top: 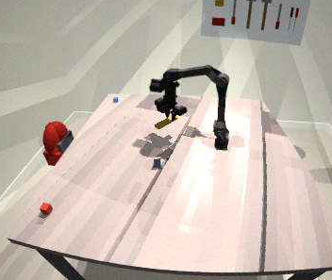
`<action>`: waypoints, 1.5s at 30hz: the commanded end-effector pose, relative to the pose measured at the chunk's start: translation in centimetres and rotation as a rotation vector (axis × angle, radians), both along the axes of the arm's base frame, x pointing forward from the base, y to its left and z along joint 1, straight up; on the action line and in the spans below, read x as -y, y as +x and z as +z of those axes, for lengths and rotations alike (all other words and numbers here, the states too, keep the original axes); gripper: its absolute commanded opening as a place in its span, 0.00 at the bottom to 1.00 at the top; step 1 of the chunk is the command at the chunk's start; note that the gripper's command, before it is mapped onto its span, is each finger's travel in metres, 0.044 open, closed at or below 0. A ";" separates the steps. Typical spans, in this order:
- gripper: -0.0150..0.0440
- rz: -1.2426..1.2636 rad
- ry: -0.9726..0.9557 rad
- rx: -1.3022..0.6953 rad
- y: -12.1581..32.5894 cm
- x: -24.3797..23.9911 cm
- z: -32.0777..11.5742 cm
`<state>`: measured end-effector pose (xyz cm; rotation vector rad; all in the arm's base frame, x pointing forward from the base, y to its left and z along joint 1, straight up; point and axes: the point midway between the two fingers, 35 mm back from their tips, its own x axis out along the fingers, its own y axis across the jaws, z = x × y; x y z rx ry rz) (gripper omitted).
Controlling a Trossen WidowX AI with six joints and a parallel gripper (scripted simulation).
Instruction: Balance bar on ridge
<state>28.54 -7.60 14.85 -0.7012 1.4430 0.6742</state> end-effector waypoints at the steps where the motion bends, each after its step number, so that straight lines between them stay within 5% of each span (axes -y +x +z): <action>1: 0.25 0.071 0.002 0.004 0.8 -1.4 0.2; 45: 0.25 0.742 -0.002 0.006 4.1 -17.0 0.4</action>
